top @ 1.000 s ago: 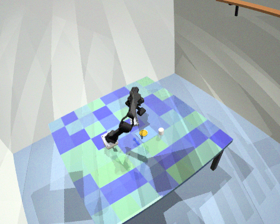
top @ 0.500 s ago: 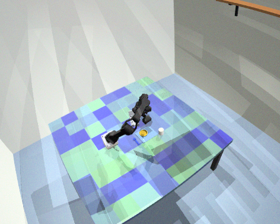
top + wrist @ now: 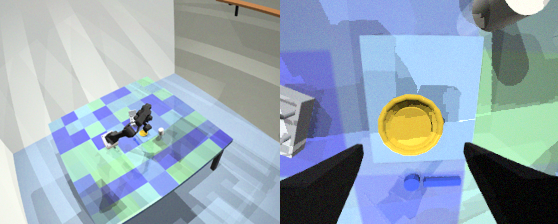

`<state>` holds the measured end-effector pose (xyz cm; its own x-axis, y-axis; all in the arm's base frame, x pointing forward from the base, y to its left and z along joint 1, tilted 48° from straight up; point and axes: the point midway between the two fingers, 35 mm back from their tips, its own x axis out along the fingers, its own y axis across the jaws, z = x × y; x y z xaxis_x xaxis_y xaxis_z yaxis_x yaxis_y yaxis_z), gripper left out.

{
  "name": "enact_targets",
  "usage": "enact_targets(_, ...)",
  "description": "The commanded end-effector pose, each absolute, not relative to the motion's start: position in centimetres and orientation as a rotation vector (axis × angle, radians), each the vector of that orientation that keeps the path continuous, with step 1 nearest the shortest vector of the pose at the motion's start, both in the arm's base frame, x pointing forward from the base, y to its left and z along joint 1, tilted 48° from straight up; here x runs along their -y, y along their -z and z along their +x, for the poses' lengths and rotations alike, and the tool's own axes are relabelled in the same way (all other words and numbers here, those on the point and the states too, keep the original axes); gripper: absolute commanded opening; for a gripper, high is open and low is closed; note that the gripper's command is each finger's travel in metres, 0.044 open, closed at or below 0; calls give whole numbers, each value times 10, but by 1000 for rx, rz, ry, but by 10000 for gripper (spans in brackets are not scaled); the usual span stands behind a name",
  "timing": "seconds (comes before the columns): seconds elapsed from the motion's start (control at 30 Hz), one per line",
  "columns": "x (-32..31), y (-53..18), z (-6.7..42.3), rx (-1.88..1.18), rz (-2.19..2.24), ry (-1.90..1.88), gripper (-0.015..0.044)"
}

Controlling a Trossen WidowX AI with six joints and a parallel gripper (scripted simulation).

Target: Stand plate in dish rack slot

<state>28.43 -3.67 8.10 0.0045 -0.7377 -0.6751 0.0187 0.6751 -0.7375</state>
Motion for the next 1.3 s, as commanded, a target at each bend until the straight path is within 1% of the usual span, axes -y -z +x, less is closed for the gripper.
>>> enact_targets(0.0, 42, -76, 284, -1460, -639, 659, 400)
enact_targets(1.0, 77, -42, 284, -1459, -642, 662, 400)
enact_targets(1.27, 77, -42, 284, -1459, -642, 663, 398)
